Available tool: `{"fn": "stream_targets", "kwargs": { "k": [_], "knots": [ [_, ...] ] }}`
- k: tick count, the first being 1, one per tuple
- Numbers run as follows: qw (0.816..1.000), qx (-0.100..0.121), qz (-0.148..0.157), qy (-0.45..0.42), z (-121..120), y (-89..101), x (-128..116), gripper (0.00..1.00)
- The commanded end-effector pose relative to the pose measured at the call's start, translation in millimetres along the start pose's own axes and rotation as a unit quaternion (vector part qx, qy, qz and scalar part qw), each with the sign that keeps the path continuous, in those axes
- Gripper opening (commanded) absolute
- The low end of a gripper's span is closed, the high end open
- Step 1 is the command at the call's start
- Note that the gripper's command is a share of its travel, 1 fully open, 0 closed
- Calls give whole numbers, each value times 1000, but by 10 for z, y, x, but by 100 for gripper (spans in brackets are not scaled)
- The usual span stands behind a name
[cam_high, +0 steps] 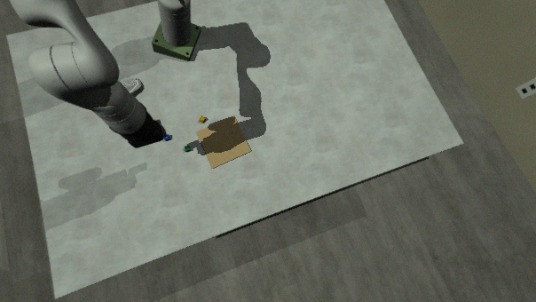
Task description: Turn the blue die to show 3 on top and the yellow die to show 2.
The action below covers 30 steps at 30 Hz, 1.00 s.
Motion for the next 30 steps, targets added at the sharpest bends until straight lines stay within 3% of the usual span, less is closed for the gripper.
{"fn": "stream_targets", "kwargs": {
  "k": [1, 30],
  "knots": [
    [1000, -4, 5, 1, -11, -58, 50, 100],
    [1000, -16, 20, 4, -33, -244, 216, 100]
  ]
}}
Point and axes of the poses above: the point where the finger pads meet when closed, its own y axis back along the fingers, its own z axis across the jaws, x = y × z, the point moved 8 cm from there along y, back along the fingers, and after that the axes turned 9 degrees about y, right-handed, at the moved point
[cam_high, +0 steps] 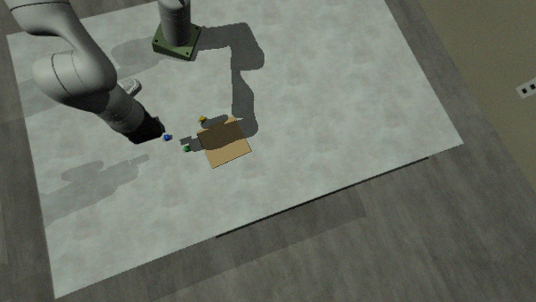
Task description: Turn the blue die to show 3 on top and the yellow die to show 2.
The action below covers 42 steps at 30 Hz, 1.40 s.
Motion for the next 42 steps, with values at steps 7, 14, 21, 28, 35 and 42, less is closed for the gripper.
{"fn": "stream_targets", "kwargs": {
  "k": [7, 14, 21, 28, 35, 42],
  "knots": [
    [1000, -2, 1, 0, 2, -23, 15, 100],
    [1000, -2, 1, 0, 2, -23, 16, 100],
    [1000, -2, 1, 0, 2, -24, 16, 100],
    [1000, -2, 1, 0, 2, -202, 17, 100],
    [1000, -2, 1, 0, 2, -707, 20, 100],
    [1000, -2, 1, 0, 2, -1018, 22, 100]
  ]
}}
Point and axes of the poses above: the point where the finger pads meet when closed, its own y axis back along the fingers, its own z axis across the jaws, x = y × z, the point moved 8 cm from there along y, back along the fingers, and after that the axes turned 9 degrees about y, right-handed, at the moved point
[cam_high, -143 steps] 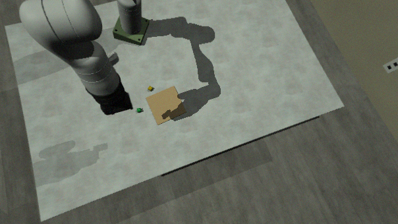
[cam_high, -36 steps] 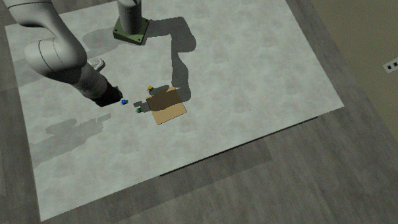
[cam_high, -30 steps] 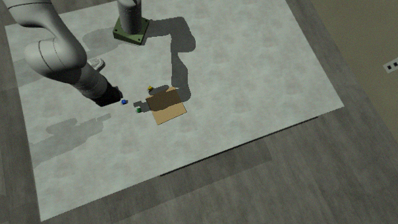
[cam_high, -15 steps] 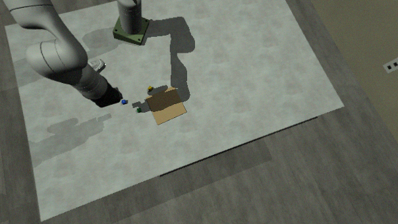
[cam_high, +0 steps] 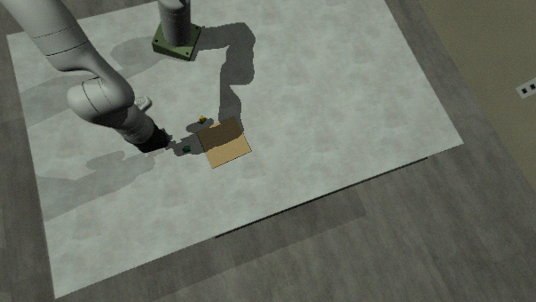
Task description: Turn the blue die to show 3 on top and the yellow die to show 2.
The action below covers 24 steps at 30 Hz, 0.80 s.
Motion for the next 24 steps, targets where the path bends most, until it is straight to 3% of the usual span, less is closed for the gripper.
{"fn": "stream_targets", "kwargs": {
  "k": [1, 6, 24],
  "knots": [
    [1000, -12, 6, 9, 97, -206, -17, 100],
    [1000, -12, 6, 9, 99, -309, -16, 100],
    [1000, -12, 6, 9, 99, -312, -16, 100]
  ]
}}
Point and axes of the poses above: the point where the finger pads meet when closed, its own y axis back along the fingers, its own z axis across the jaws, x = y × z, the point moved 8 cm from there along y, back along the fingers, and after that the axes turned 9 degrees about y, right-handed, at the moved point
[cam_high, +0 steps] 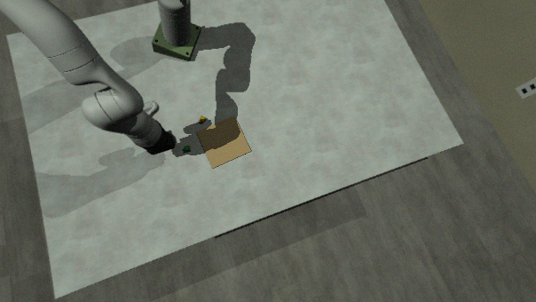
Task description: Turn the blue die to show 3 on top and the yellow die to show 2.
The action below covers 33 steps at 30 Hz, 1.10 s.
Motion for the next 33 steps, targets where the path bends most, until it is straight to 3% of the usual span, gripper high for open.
{"fn": "stream_targets", "kwargs": {
  "k": [1, 27, 33],
  "knots": [
    [1000, 1, 0, 0, -2, 5, -3, 100],
    [1000, 1, 0, 0, 0, 5, -6, 100],
    [1000, 1, 0, 0, 85, 5, -141, 100]
  ]
}}
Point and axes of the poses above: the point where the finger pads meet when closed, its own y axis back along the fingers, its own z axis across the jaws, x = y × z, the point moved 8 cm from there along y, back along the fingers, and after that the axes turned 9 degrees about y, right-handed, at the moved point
